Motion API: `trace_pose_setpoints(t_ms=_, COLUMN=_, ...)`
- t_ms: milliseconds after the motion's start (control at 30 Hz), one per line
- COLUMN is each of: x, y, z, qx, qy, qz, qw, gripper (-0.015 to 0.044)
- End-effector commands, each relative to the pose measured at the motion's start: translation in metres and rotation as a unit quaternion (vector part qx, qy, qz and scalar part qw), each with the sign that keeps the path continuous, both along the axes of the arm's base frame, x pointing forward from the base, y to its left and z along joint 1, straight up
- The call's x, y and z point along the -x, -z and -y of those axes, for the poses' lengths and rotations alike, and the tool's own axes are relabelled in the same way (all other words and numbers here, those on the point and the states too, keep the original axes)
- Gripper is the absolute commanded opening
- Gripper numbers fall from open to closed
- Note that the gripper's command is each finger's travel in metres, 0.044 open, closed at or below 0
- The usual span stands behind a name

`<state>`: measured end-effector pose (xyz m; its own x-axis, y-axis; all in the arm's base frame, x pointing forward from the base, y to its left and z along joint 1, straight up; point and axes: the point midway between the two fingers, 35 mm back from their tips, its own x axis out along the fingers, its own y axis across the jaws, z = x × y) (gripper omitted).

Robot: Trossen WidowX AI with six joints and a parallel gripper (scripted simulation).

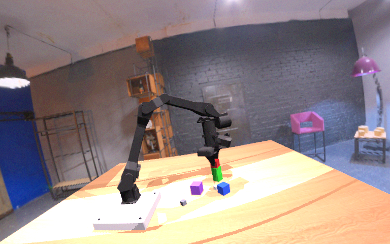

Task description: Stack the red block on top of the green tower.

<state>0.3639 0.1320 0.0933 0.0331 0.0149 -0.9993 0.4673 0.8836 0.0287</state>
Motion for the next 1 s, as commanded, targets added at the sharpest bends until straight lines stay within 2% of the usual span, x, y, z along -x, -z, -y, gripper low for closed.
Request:
trace_pose_setpoints(t_ms=0, x=-0.0003, y=0.0028, z=-0.0004, qx=0.000, qy=0.003, qz=-0.002, qw=1.000, gripper=0.0000)
trace_pose_setpoints(t_ms=833, x=-0.0006, y=0.0010, z=-0.0004, qx=0.000, qy=0.003, qz=-0.002, qw=1.000, gripper=0.0000)
trace_pose_setpoints(t_ms=967, x=-0.0005, y=0.0019, z=-0.0002, qx=0.000, qy=0.000, qz=0.001, qw=1.000, gripper=0.0105)
